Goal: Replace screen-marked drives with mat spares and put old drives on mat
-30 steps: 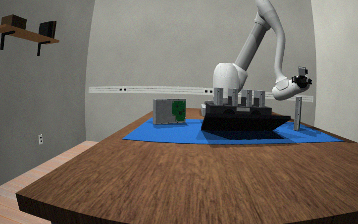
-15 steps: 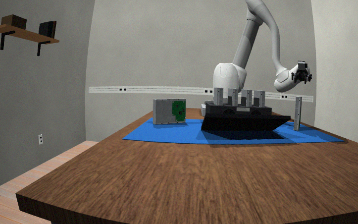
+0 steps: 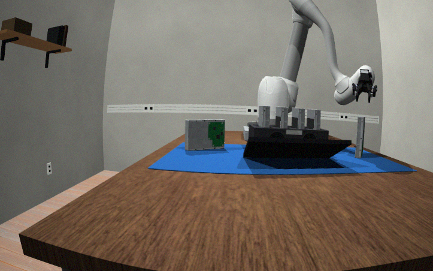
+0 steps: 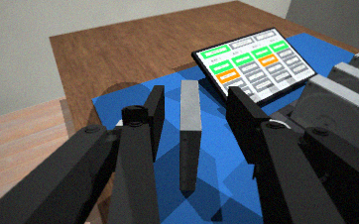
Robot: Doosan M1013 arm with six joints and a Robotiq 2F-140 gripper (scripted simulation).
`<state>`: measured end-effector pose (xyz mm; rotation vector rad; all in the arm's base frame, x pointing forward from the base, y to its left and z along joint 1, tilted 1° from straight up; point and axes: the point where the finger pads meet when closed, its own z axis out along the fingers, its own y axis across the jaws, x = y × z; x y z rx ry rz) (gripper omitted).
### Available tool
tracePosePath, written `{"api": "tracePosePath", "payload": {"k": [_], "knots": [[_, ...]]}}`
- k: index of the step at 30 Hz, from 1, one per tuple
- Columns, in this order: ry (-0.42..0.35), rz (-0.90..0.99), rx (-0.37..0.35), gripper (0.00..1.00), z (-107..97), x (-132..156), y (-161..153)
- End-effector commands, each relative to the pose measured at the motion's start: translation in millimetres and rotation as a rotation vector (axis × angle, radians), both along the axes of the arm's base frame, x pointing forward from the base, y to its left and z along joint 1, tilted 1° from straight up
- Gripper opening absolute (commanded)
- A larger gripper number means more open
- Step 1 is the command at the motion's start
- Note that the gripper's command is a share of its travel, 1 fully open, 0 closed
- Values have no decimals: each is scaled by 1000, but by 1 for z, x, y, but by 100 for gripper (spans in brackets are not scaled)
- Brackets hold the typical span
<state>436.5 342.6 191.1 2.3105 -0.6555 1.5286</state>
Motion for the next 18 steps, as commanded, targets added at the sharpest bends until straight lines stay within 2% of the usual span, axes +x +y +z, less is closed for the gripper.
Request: {"api": "tracePosePath", "payload": {"k": [1, 7, 9, 14, 18], "knots": [[25, -3, 13, 40, 0, 0, -1], [141, -1, 85, 40, 0, 0, -1], [141, -1, 85, 40, 0, 0, -1], [252, -4, 148, 40, -1, 0, -2], [309, 0, 187, 40, 0, 0, -1]]}}
